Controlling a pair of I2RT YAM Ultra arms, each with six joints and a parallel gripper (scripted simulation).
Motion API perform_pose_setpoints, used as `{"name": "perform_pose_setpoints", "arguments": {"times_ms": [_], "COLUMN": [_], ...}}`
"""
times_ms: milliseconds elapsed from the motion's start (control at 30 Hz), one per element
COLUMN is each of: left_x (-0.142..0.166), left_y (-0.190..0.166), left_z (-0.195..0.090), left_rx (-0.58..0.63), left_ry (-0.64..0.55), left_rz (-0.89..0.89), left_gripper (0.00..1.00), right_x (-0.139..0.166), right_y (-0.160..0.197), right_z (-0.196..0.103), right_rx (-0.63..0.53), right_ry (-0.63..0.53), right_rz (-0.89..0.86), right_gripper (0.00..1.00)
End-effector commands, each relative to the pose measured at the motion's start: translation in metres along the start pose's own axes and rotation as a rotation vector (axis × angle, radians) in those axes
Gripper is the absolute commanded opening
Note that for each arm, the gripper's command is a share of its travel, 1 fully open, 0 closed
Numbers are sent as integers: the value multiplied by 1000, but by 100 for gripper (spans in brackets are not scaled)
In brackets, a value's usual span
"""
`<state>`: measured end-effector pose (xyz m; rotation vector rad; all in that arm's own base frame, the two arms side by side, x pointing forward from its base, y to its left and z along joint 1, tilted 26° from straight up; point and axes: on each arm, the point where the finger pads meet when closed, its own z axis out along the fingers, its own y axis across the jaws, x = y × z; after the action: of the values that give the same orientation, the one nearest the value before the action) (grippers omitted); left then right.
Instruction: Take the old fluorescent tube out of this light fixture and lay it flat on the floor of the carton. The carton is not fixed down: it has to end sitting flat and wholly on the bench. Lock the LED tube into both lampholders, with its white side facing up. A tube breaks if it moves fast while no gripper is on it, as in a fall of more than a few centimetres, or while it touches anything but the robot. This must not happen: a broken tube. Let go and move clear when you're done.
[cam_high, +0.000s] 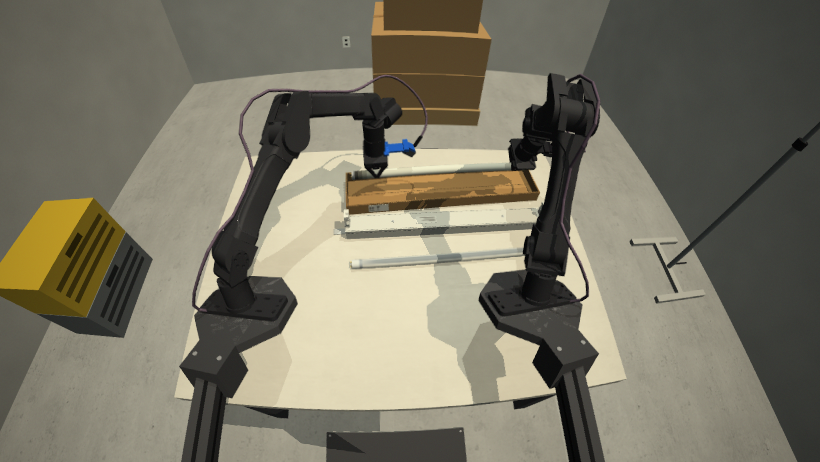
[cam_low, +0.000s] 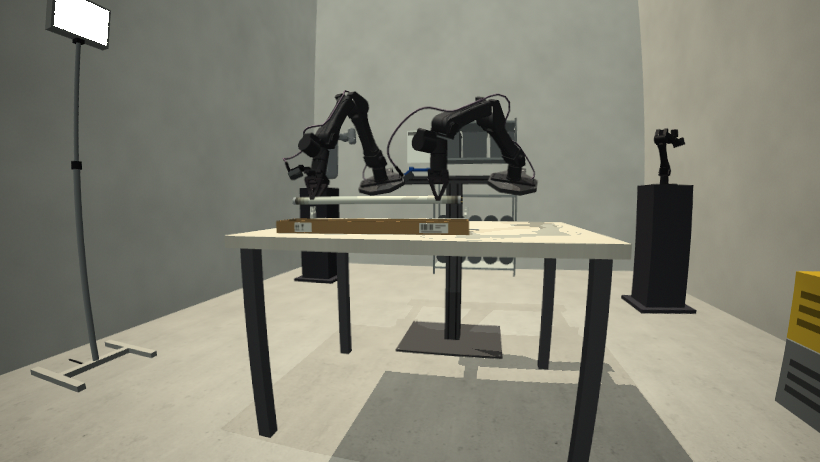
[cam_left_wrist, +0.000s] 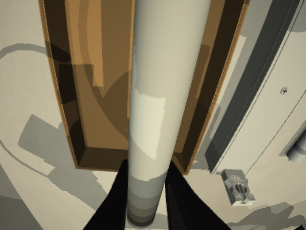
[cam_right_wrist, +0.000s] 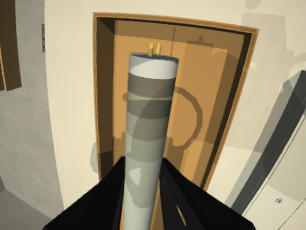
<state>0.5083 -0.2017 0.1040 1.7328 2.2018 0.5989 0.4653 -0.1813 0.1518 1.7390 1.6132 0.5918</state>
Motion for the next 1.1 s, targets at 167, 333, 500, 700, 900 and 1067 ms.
{"name": "perform_pose_setpoints", "arguments": {"times_ms": [167, 333, 500, 700, 900, 1067], "left_x": [-4, -13, -12, 0, -13, -9], "left_y": [7, 17, 5, 15, 25, 12], "left_z": [-7, -30, -10, -5, -34, -9], "left_rx": [6, -41, 0, 4, -46, 1], "left_ry": [-18, -61, -26, -13, -63, -23], "left_rz": [6, -10, 19, -2, -4, 7], "left_gripper": [11, 11, 11, 11, 11, 11], "right_x": [1, -6, 2, 1, -4, 1], "right_y": [16, 35, 18, 21, 45, 25], "right_z": [-3, -16, 1, 3, -13, 0], "right_rx": [-15, -80, -12, -14, -91, -19], "right_ry": [-8, -22, -1, -5, -10, 2], "right_rz": [-10, -22, -19, -15, -20, -11], "right_gripper": [11, 11, 11, 11, 11, 11]}}
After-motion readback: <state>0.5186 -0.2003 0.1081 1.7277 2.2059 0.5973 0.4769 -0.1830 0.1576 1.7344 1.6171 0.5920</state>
